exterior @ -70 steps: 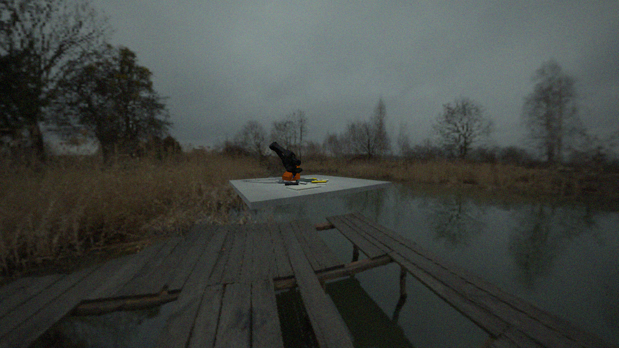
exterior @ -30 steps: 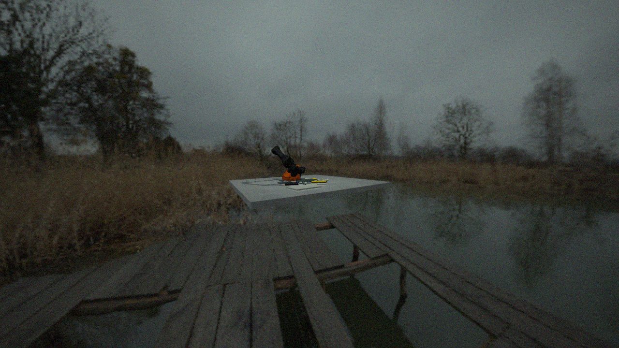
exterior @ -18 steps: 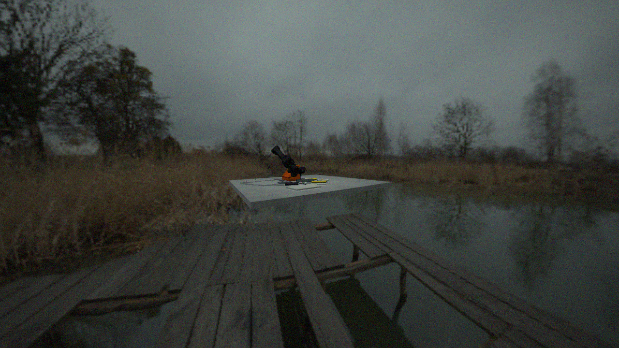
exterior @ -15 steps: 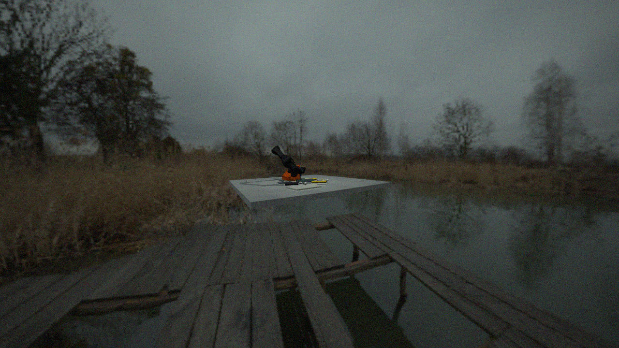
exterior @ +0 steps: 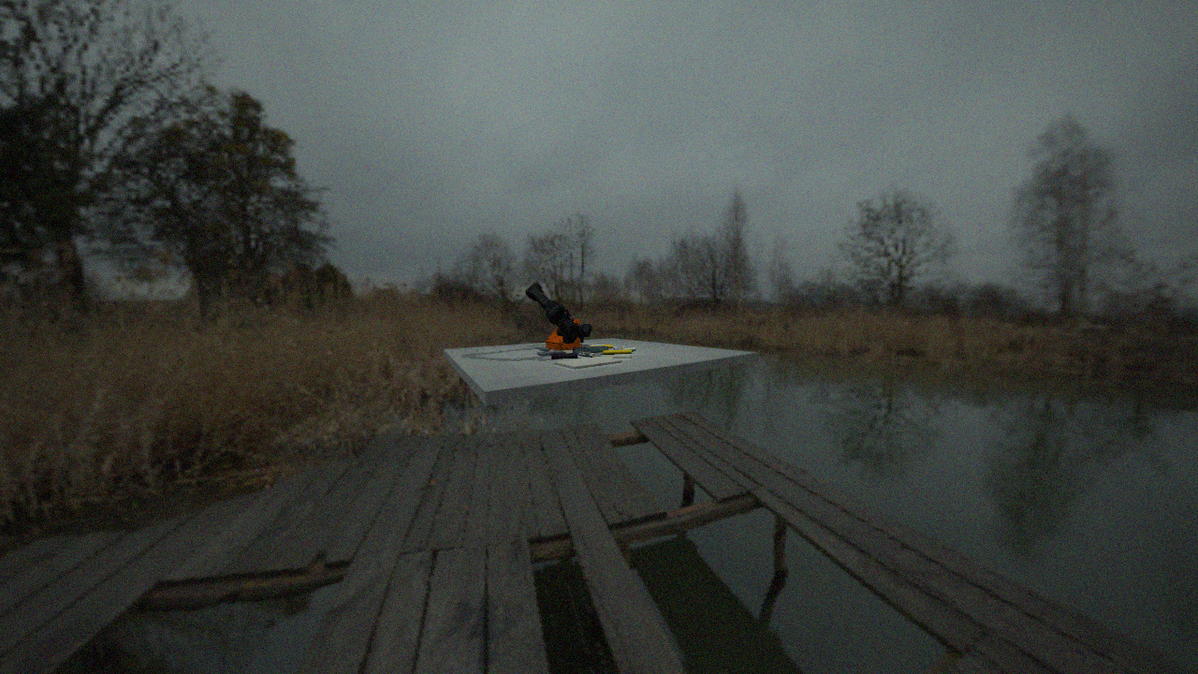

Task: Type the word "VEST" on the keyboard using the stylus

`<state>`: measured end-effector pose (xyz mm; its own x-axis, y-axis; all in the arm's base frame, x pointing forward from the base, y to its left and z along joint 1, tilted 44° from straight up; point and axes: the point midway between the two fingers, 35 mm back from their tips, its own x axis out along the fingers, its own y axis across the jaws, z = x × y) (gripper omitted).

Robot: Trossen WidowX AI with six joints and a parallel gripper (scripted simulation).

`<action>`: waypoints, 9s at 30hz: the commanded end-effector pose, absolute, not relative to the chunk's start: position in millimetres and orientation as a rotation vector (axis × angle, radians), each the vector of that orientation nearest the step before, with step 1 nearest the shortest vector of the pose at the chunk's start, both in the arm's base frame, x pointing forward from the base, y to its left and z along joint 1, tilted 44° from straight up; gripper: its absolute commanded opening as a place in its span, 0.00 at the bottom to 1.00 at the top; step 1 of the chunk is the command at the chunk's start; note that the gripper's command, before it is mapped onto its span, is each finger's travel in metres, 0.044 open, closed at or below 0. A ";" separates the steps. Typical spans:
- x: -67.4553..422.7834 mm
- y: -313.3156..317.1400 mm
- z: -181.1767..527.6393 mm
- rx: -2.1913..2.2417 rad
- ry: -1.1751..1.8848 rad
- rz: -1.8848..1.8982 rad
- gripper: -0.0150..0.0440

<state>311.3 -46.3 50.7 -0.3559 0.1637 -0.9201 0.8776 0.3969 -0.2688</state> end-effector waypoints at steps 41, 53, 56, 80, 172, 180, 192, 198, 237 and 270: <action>311.9 -56.5 41.0 0.903 1.775 -1.021 0.39; 312.2 -58.8 38.7 0.903 1.775 -1.021 0.39; 312.1 -58.0 39.4 0.903 1.775 -1.021 0.39; 309.0 -32.8 62.9 0.894 1.779 -1.015 0.32; 280.5 5.9 -28.8 0.906 1.783 -1.017 0.39; 280.3 7.5 -27.1 0.906 1.783 -1.017 0.39; 276.8 33.2 -0.9 0.908 1.783 -1.015 0.39; 277.3 31.5 -4.2 0.898 1.784 -1.011 0.34; 293.6 -12.8 12.9 0.906 1.780 -1.018 0.39; 295.0 -22.9 2.6 0.905 1.780 -1.018 0.39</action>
<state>295.0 -21.4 4.3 -0.3560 0.1675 -0.9194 0.8776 0.3979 -0.2673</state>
